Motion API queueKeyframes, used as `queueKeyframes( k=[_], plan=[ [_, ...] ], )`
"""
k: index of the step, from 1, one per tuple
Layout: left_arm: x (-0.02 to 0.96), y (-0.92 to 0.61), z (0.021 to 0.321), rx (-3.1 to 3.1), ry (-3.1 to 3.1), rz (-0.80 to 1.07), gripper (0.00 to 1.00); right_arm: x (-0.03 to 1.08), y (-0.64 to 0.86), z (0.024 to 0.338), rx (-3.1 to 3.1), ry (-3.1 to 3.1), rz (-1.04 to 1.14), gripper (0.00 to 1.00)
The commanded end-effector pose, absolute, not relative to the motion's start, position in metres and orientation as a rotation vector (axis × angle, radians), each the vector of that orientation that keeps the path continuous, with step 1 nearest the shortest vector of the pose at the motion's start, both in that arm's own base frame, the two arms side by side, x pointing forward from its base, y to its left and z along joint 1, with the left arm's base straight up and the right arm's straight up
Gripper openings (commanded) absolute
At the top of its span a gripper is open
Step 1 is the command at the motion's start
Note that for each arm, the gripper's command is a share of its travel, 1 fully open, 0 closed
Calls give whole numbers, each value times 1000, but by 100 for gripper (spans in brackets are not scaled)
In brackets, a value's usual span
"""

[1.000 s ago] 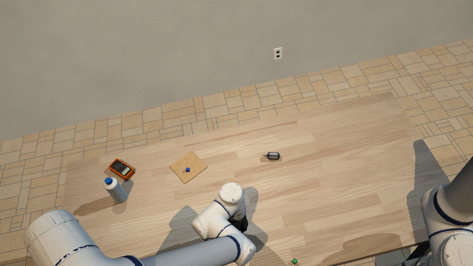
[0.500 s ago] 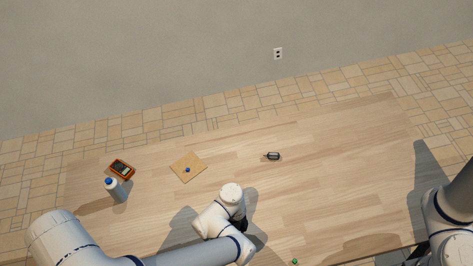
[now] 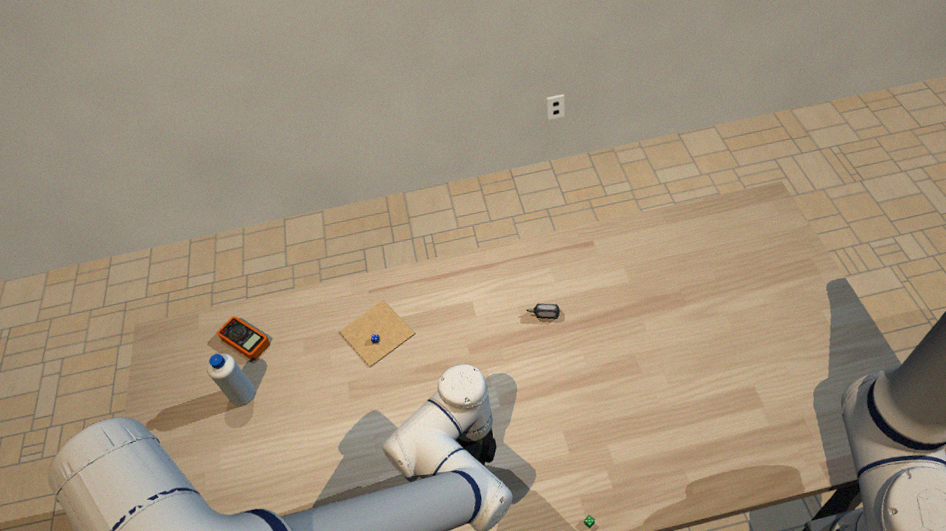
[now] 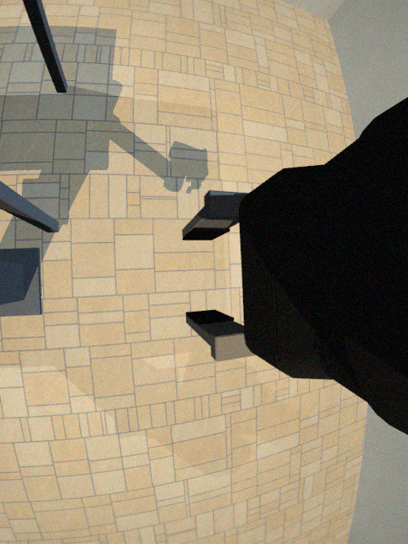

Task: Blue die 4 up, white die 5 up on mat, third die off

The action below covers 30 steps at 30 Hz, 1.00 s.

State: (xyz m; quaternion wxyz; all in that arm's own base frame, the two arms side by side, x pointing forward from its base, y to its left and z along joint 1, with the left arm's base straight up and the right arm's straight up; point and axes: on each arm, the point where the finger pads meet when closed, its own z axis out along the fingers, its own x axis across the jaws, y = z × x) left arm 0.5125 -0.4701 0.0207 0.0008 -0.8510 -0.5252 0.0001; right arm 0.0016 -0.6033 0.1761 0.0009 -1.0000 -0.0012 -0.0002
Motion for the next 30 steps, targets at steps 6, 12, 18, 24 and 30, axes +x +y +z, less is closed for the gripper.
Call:
queueKeyframes(
  k=[6, 12, 18, 24, 30],
  plan=[
    [513, -471, 21, -2673, -1650, 0, 34, 1, -604, 177, -3141, -4, 0, 100],
    [513, -471, 21, -2673, -1650, 0, 34, 1, -604, 177, -3141, -4, 0, 100],
    [513, -471, 21, -2673, -1650, 0, 34, 1, -604, 177, -3141, -4, 0, 100],
    [513, -471, 21, -2673, -1650, 0, 34, 1, -604, 177, -3141, -4, 0, 100],
    [513, -471, 25, -2673, -1650, 0, 34, 1, -604, 177, -3141, -4, 0, 100]
  ],
)
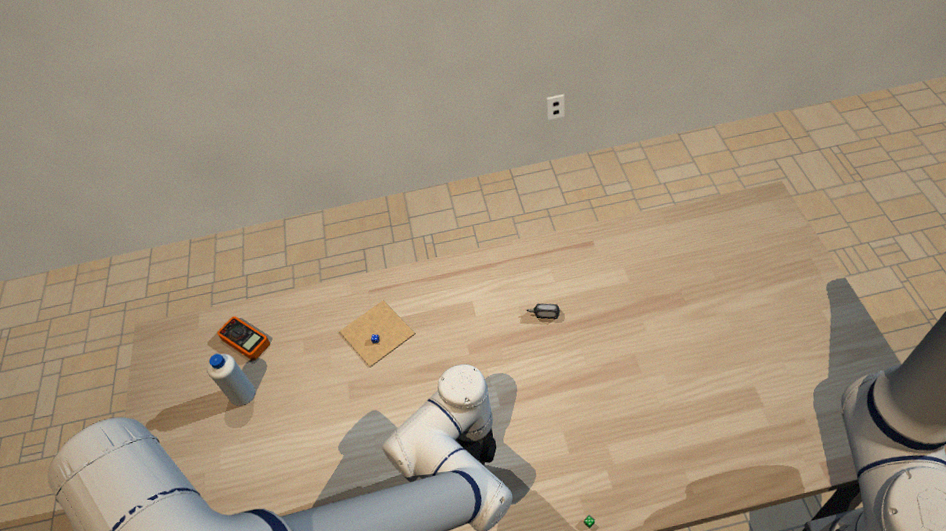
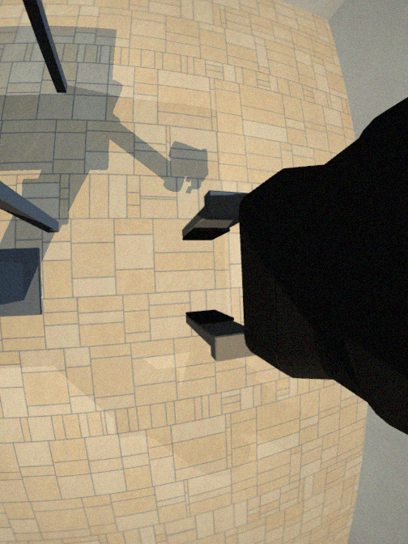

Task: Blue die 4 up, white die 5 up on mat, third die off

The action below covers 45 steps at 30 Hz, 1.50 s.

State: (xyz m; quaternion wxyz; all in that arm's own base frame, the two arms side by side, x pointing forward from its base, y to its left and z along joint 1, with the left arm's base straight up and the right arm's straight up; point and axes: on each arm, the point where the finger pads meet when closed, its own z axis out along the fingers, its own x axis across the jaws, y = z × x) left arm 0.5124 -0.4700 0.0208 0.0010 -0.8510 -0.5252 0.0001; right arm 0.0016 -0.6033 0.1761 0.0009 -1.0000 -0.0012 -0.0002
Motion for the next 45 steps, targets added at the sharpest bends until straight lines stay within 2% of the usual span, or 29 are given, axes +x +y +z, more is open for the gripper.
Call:
queueKeyframes(
  k=[1, 5, 7, 15, 19, 32, 39, 45],
  plan=[
    [513, -471, 27, -2673, -1650, 0, 34, 1, -604, 177, -3141, -4, 0, 100],
    [513, -471, 47, -2673, -1650, 0, 34, 1, -604, 177, -3141, -4, 0, 100],
    [513, -471, 47, -2673, -1650, 0, 34, 1, -604, 177, -3141, -4, 0, 100],
    [513, -471, 105, -2673, -1650, 0, 34, 1, -604, 177, -3141, -4, 0, 100],
    [513, -471, 120, -2673, -1650, 0, 34, 1, -604, 177, -3141, -4, 0, 100],
    [513, -471, 121, -2681, -1637, 0, 34, 1, -604, 177, -3141, -4, 0, 100],
    [515, -474, 114, -2858, -1304, 0, 34, 1, -604, 177, -3141, -4, 0, 100],
    [515, -475, 114, -2877, -1263, 0, 34, 1, -604, 177, -3141, -4, 0, 100]
  ],
)
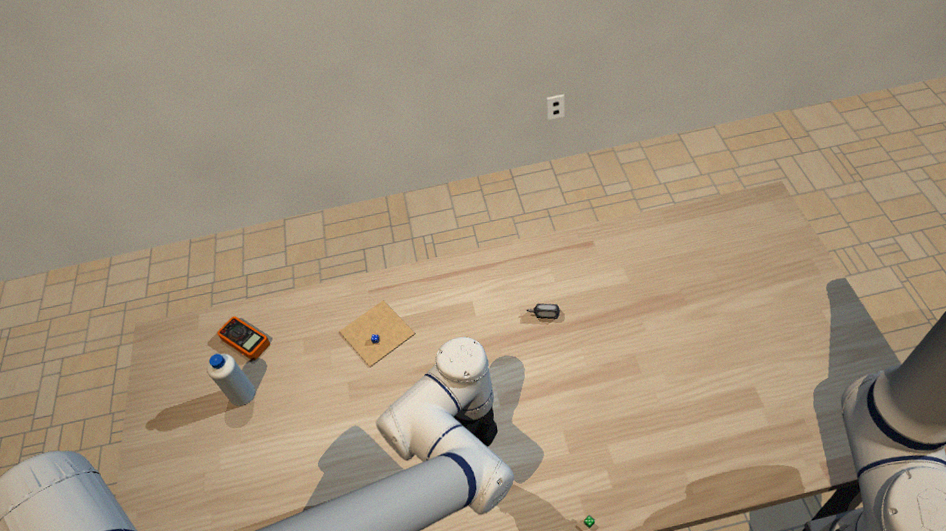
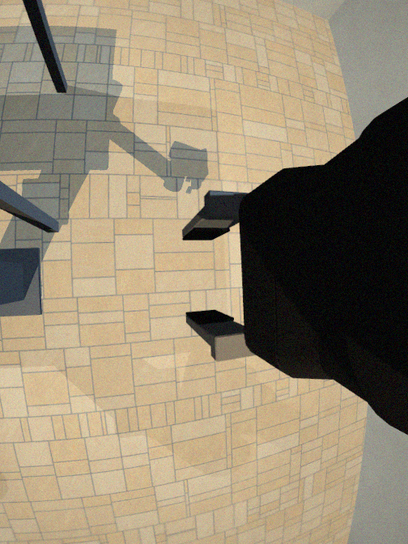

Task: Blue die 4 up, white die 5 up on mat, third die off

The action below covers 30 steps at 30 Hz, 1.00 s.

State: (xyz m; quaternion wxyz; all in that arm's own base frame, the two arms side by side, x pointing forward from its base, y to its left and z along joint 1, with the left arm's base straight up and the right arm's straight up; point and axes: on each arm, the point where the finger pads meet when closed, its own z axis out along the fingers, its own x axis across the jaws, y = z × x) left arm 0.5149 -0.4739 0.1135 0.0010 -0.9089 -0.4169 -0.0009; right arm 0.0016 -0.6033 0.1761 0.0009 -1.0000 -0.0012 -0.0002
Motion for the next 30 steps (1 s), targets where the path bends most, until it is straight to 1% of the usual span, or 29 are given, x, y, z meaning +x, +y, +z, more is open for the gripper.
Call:
queueKeyframes(
  k=[1, 15, 21, 28, 30],
  plan=[
    [515, -475, 114, -2877, -1263, 0, 34, 1, -604, 177, -3141, -4, 0, 100],
    [515, -475, 113, -2931, -1285, -42, 34, 1, -604, 177, -3141, -4, 0, 100],
    [514, -474, 113, -3011, -1321, -108, 34, 1, -604, 177, -3141, -4, 0, 100],
    [513, -473, 112, -3142, -1378, -226, 34, 1, -604, 177, -3141, -4, 0, 100],
    [513, -473, 112, -3142, -1378, -226, 34, 1, -604, 177, -3141, -4, 0, 100]
  ],
)
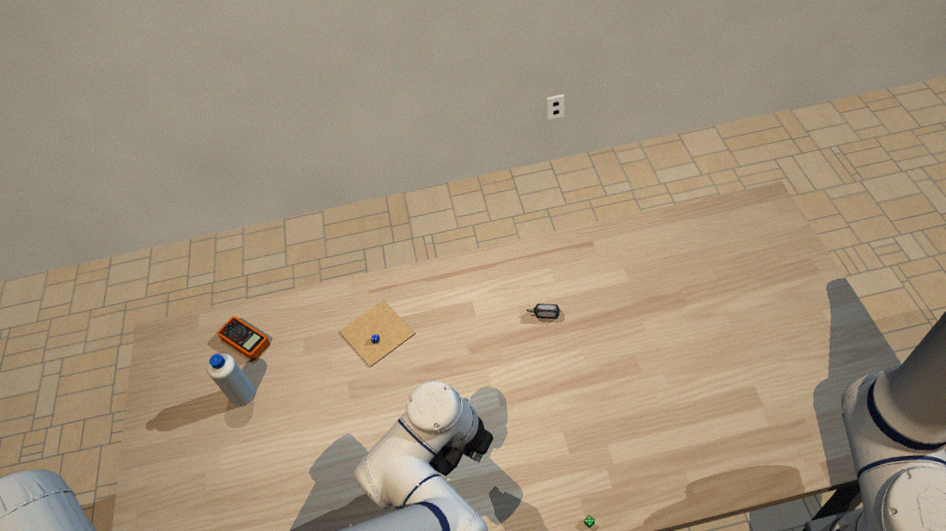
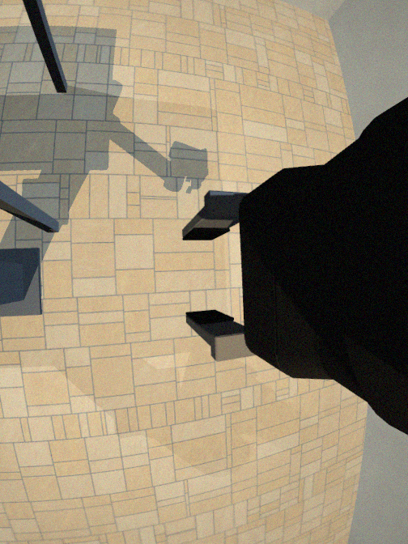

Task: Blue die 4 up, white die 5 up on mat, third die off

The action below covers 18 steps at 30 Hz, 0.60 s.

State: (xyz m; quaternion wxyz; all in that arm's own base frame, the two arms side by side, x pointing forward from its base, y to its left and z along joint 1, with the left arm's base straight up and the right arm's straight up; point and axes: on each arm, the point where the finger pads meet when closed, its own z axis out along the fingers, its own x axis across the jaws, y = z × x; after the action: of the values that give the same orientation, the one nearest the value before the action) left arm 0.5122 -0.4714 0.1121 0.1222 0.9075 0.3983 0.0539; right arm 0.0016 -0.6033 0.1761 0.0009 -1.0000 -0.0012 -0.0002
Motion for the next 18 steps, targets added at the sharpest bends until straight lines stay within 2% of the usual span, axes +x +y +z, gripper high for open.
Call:
queueKeyframes(
  k=[1, 18],
  plan=[
    [512, -472, 112, 2577, 1130, 201, 34, 1, -604, 177, -3141, -4, 0, 100],
    [509, -469, 111, 2227, 976, 383, 34, 1, -604, 177, -3141, -4, 0, 100]
  ],
)
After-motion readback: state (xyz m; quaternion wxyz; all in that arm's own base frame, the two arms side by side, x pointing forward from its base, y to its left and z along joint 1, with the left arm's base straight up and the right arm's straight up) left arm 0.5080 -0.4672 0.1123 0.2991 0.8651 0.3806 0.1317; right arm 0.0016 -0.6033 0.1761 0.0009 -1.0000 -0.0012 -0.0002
